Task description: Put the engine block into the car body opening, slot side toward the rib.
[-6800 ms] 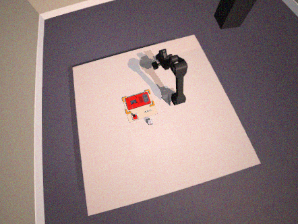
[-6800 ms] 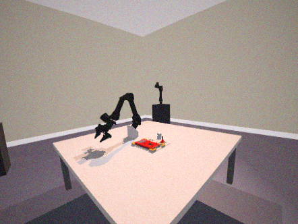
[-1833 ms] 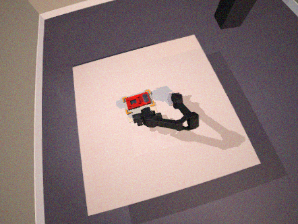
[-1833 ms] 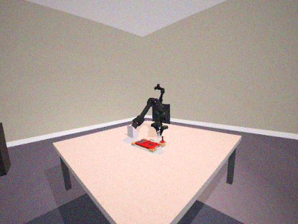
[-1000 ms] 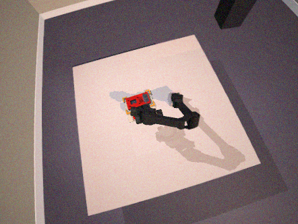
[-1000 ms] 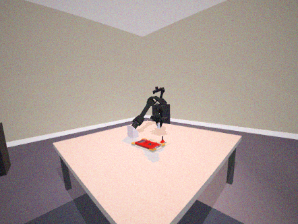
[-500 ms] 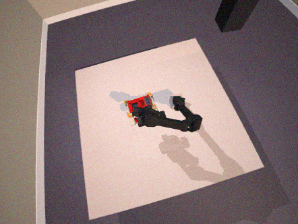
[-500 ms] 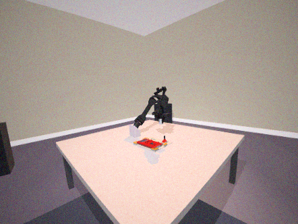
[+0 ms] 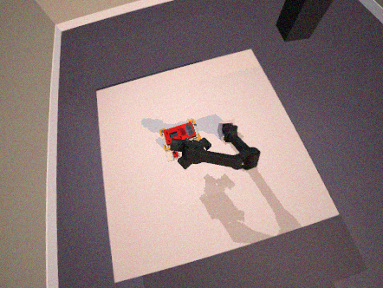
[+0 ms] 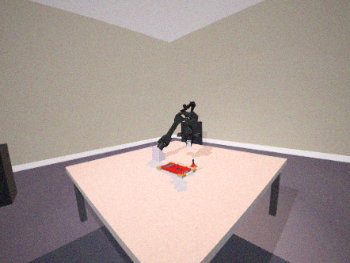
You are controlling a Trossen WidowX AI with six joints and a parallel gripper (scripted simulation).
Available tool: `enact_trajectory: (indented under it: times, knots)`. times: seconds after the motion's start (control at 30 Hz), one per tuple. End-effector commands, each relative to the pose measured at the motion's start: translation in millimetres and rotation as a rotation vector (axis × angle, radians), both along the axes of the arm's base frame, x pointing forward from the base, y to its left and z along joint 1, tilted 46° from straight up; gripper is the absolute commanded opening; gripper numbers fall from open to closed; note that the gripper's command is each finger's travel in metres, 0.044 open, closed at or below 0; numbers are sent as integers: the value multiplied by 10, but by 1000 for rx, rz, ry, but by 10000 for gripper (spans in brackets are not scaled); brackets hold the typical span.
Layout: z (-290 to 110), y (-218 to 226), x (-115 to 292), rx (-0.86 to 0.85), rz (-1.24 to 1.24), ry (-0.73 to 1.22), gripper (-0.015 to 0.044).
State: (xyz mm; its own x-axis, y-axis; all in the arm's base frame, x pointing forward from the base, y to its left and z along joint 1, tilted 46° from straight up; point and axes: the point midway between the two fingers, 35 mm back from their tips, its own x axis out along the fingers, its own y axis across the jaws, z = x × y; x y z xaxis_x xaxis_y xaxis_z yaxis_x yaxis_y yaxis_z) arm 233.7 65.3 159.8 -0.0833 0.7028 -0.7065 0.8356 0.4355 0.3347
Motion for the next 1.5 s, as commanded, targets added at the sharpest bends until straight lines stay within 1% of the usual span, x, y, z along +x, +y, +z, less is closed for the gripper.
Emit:
enact_trajectory:
  times: [0.0,1.47]
  knots:
    - [-17,14,-9,14,80,-77,0]
    - [-78,73,-16,142,1159,-1156,0]
